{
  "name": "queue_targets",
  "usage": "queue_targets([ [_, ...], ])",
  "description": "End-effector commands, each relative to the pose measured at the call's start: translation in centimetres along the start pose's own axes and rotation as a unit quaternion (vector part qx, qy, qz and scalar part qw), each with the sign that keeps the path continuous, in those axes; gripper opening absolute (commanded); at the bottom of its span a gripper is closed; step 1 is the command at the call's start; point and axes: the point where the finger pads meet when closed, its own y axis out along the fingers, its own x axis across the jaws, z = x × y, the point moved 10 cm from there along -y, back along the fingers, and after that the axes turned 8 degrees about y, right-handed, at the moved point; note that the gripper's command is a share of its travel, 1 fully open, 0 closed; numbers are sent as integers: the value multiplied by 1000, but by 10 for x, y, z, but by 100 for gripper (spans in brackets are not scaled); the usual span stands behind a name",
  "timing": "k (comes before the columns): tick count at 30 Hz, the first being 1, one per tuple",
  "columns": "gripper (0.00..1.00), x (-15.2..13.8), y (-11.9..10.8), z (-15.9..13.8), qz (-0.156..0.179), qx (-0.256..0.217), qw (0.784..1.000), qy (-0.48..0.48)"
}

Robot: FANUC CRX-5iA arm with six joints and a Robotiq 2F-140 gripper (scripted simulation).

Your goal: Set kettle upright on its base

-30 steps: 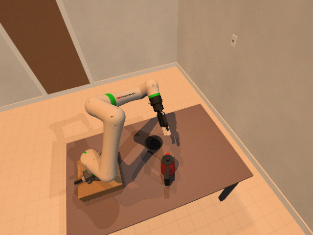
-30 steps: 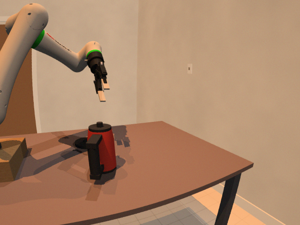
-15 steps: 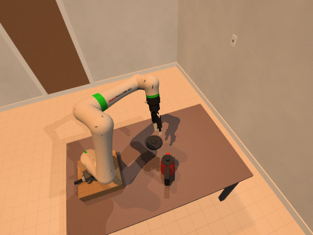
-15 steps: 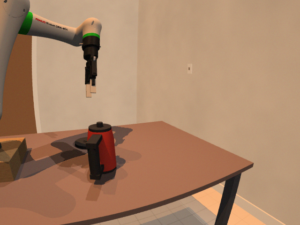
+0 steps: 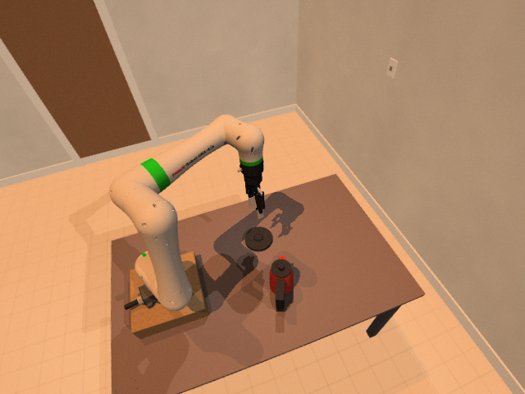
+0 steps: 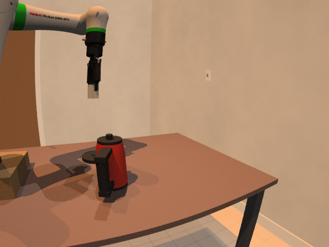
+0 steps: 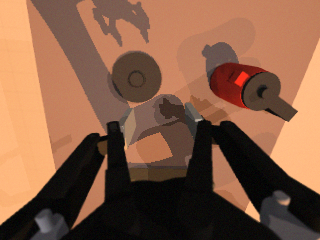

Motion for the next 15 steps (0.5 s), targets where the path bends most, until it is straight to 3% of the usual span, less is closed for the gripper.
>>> queue_targets([
  [1,47,-2,-4,-2,13,2,1000,-4],
  [15,47,-1,-4,-2,16,3,1000,2],
])
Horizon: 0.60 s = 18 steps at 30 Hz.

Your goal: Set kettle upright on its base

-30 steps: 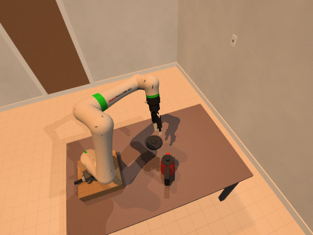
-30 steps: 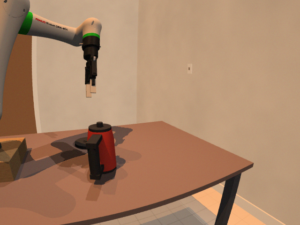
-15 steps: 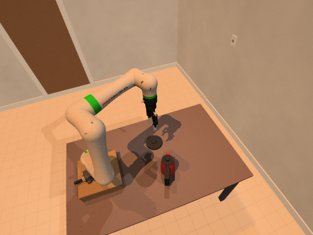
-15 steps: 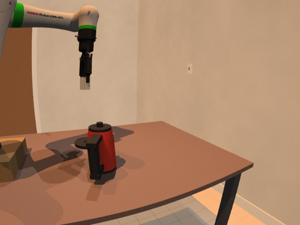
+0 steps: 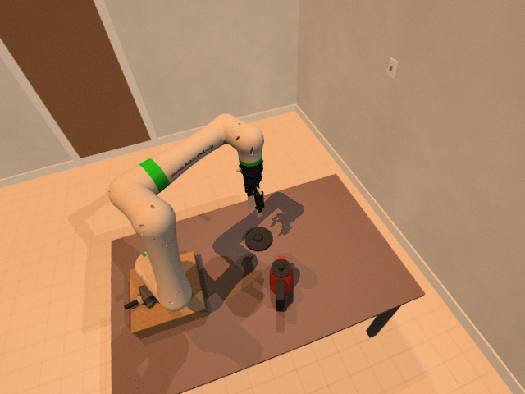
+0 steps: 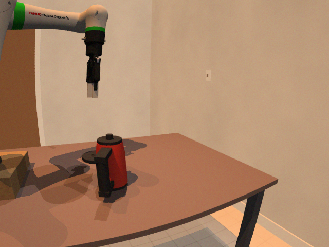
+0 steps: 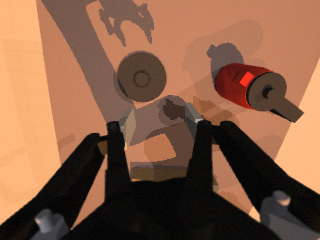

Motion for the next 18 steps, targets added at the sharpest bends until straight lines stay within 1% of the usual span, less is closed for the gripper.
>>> queue_targets([
  [1,47,2,0,0,0,0,1000,6],
  [9,47,16,2,4,2,0,998,57],
  [11,47,16,2,4,2,0,998,57],
  [18,47,41,5,9,4,0,989,149],
])
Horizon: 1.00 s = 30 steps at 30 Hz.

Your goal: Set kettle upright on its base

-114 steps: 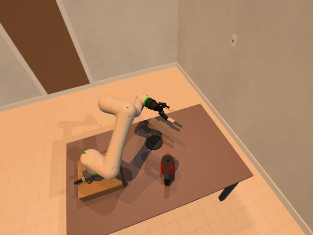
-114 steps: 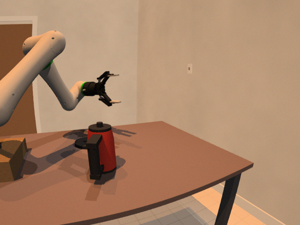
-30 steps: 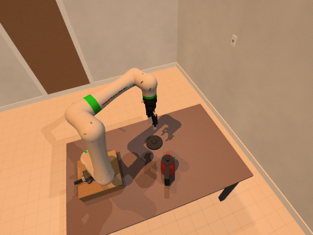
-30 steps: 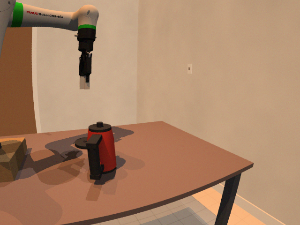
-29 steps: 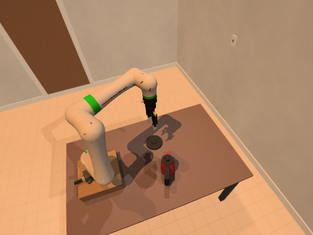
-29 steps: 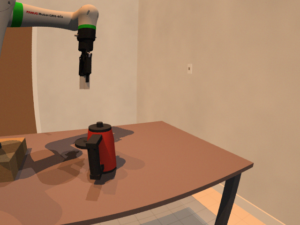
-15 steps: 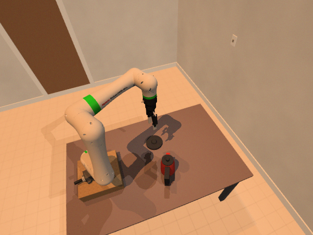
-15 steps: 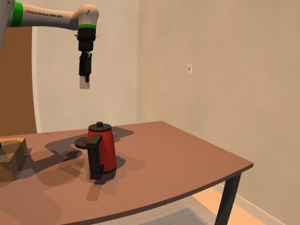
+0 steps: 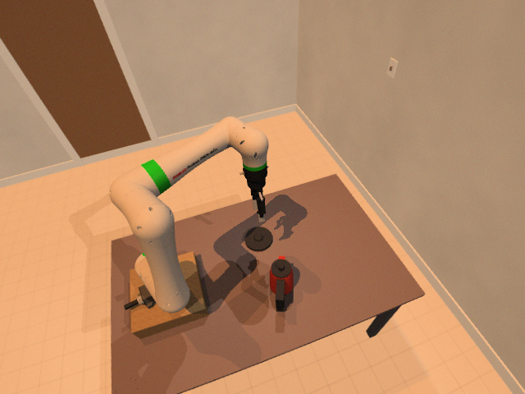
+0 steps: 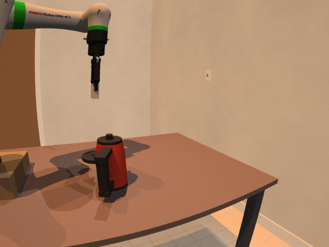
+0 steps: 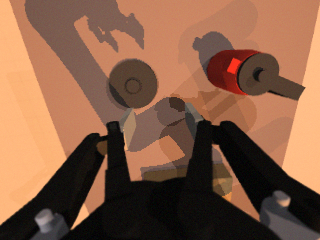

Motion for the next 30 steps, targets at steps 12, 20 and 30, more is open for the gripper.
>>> queue_targets([
  [12,47,67,8,22,6,-1,969,248],
  [20,47,122,15,33,11,-3,902,432],
  [30,47,179,21,38,16,-5,801,599],
])
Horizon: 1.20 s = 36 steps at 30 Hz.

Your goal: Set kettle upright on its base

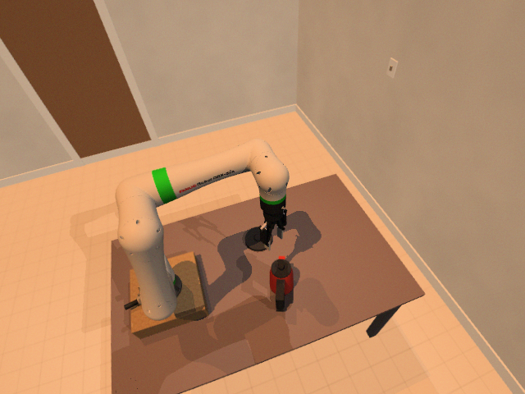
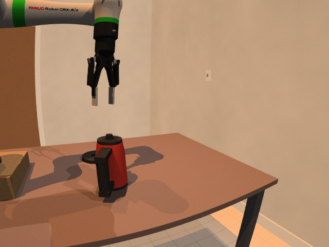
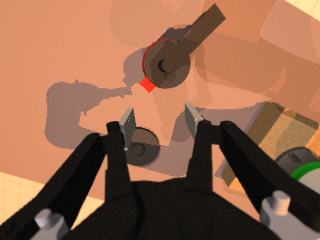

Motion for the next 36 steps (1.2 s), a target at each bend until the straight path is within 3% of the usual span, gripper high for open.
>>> queue_targets([
  [1,47,11,2,29,3,0,994,113],
  [12,47,42,8,83,8,-4,948,317],
  [25,47,60,10,109,10,-6,910,414],
  [36,47,62,11,112,10,-7,903,429],
])
